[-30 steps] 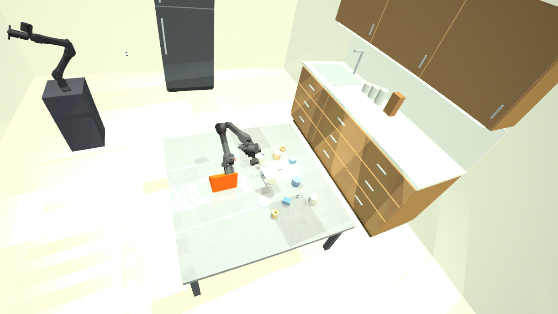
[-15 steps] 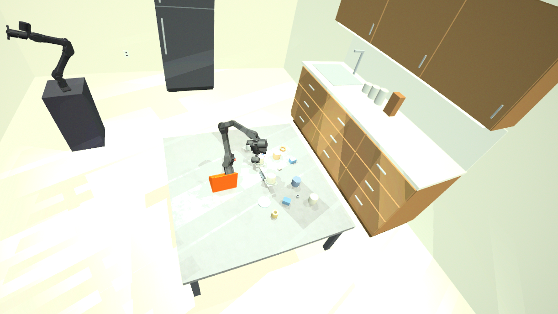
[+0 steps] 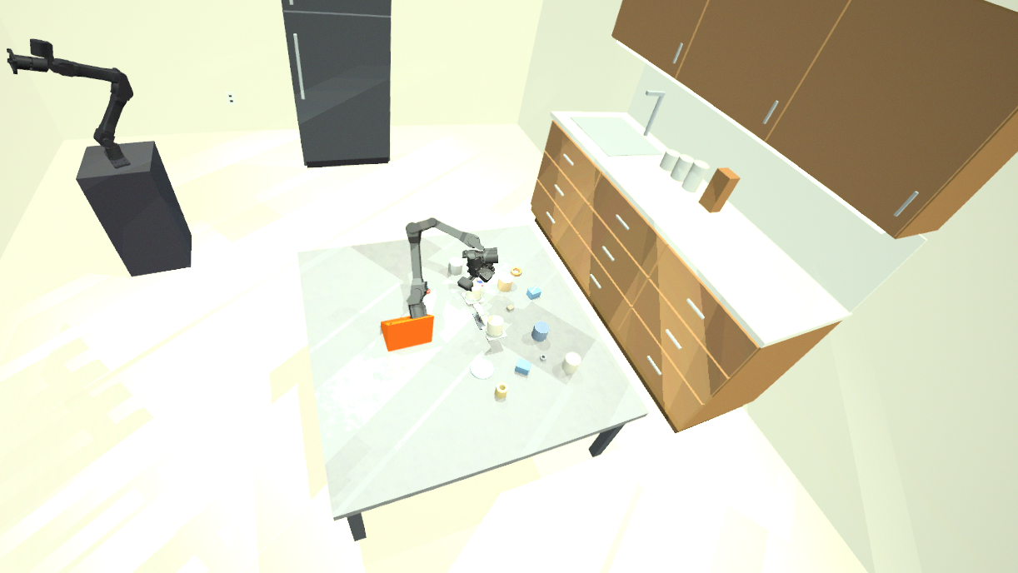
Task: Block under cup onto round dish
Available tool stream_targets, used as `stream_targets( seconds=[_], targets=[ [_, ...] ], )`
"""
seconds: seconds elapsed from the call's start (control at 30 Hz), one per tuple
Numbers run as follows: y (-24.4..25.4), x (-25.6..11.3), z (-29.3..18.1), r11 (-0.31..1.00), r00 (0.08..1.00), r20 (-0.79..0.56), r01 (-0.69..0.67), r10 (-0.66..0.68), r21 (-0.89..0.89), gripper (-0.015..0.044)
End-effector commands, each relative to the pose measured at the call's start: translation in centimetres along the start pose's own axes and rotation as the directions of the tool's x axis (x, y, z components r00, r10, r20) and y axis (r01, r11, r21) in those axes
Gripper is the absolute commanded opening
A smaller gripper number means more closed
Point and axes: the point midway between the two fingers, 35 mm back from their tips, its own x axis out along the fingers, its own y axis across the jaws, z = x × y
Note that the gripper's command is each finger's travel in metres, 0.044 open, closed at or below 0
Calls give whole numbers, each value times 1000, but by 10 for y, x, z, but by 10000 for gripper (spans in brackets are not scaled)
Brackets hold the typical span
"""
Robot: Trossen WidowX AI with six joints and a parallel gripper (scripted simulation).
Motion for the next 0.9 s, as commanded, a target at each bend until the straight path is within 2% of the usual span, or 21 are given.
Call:
stream_targets(
  seconds=[0.0,0.47,0.87],
  targets=[
    [11,9,-6,994,999,-16,43,-42,100,440],
    [45,55,-43,840,975,-93,219,-200,497,440],
    [43,72,-47,828,974,-96,226,-207,513,440]
  ],
)
